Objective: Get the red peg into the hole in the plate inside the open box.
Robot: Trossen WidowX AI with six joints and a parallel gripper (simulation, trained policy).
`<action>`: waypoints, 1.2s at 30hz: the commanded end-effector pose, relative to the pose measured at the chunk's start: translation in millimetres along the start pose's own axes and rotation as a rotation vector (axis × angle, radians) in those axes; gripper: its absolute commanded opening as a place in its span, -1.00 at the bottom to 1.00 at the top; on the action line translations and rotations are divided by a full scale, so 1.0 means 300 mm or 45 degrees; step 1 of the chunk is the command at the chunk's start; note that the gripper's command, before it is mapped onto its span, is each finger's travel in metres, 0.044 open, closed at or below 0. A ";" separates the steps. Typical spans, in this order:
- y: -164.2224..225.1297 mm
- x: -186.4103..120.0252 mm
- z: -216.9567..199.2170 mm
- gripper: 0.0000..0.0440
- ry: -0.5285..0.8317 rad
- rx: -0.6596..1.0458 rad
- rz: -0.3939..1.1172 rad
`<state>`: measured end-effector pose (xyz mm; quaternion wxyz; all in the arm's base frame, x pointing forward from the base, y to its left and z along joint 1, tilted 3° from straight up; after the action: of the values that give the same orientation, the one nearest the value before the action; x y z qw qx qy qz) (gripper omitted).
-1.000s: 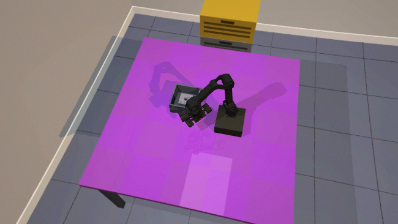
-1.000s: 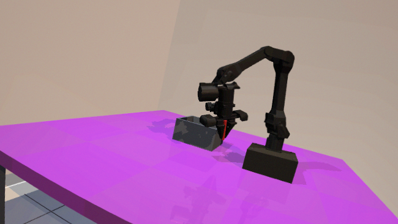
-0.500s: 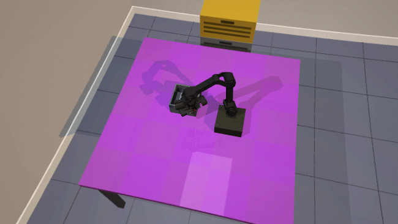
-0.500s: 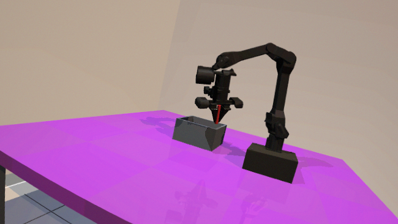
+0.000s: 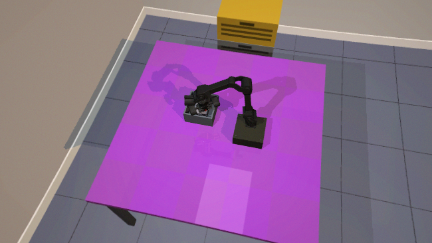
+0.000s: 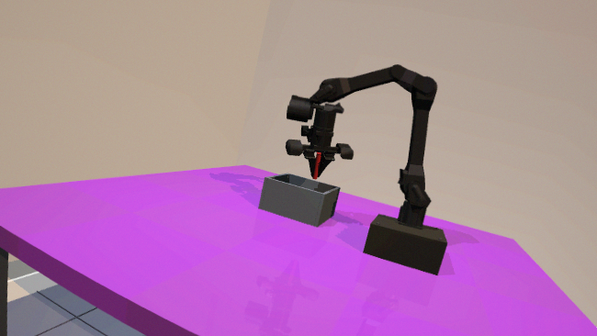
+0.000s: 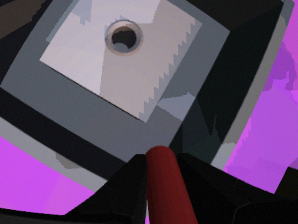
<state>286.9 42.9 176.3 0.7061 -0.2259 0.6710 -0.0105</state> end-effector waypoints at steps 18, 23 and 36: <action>-0.219 0.208 0.086 -1.00 -0.058 -0.082 0.088; -0.220 0.258 0.086 -0.97 -0.057 -0.149 0.141; -0.257 0.321 0.114 0.10 -0.069 -0.241 0.234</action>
<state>339.4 -42.8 115.6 0.6915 -0.2317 0.6750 0.1120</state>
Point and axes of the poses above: the point midway between the two fingers, 35 mm back from their tips, its own x axis out along the fingers, its own z axis across the jaws, y = z × x, the point moved 7 cm from there along -x, back along the fingers, and after that the axes turned 15 degrees about x, right-handed, at the moved point
